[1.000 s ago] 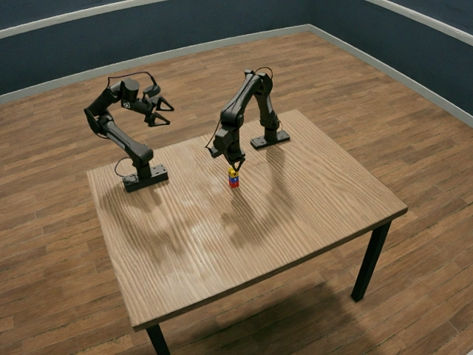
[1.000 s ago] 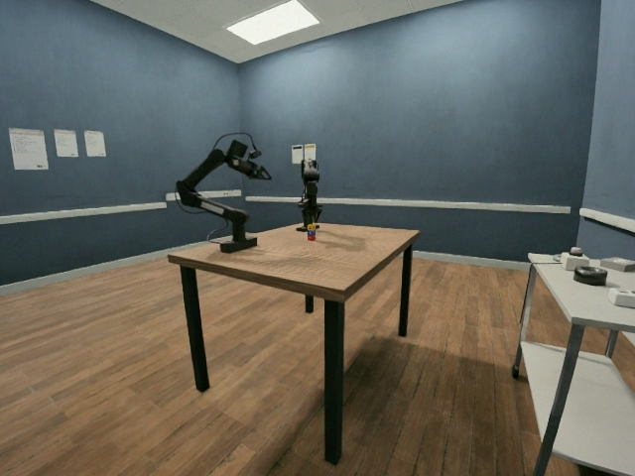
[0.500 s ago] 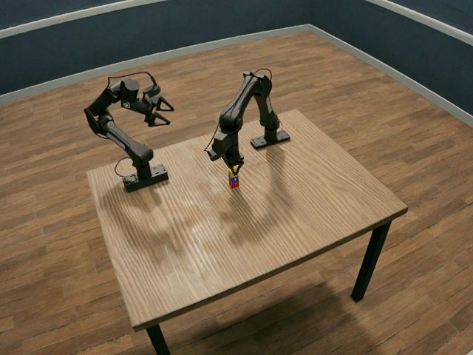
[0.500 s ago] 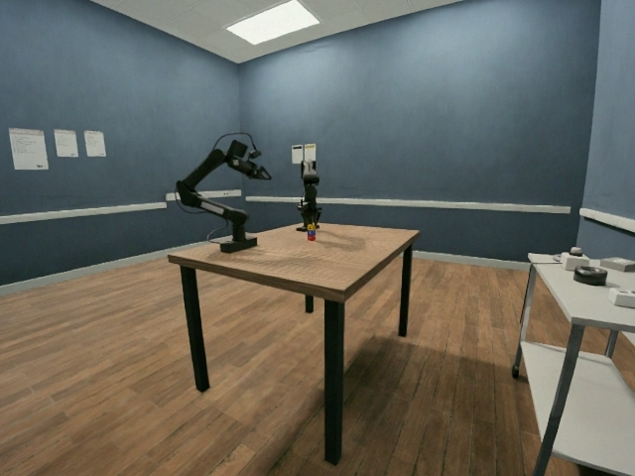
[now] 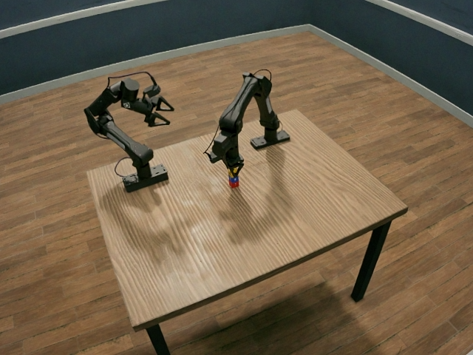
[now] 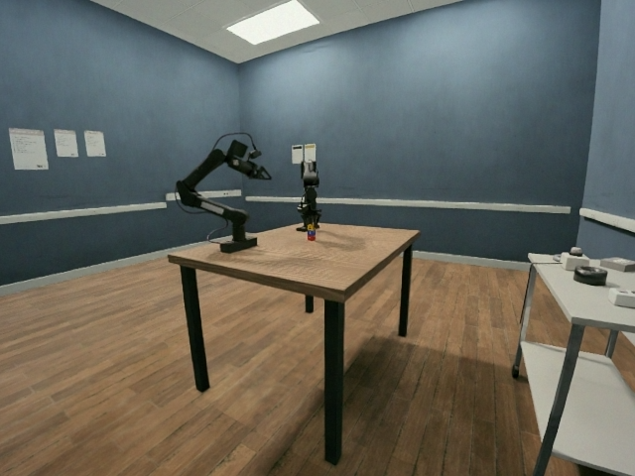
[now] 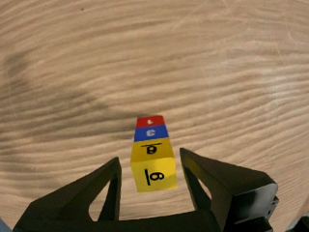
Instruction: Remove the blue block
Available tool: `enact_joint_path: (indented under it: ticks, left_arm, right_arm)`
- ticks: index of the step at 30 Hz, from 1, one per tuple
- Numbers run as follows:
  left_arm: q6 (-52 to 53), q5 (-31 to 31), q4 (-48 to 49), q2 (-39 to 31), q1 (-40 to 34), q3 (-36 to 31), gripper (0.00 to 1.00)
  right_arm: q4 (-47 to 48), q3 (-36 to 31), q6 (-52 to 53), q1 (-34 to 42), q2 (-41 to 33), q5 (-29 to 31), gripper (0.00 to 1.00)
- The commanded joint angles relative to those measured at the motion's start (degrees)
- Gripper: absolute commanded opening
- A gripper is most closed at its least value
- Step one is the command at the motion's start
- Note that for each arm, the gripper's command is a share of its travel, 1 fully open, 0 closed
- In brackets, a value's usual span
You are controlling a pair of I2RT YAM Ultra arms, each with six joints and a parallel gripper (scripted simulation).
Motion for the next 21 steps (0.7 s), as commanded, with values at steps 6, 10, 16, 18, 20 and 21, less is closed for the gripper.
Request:
enact_joint_path:
  ticks: [6,10,16,18,20,21]
  left_arm:
    - [-0.25,0.62,0.50,-0.25,-0.52,-0.78,0.43]
    - [0.17,0.63,0.24,0.17,-0.04,0.02,0.39]
    - [0.17,0.63,0.24,0.17,-0.04,0.02,0.32]
    - [0.58,0.63,-0.04,0.29,0.23,0.19,0.29]
    - [0.39,0.63,-0.04,0.29,0.23,0.19,0.26]
    - [0.36,0.63,-0.04,0.29,0.23,0.19,0.15]
  right_arm:
    - [1.11,0.19,0.46,0.62,-0.62,0.01,1.00]
    - [1.11,0.19,0.46,0.62,-0.62,0.02,1.00]
    - [1.12,0.19,0.46,0.63,-0.62,0.02,1.00]
    - [1.12,0.19,0.46,0.63,-0.62,0.02,1.00]
    - [1.12,0.19,0.46,0.63,-0.62,0.02,1.00]
    - [1.12,0.19,0.46,0.63,-0.62,0.02,1.00]
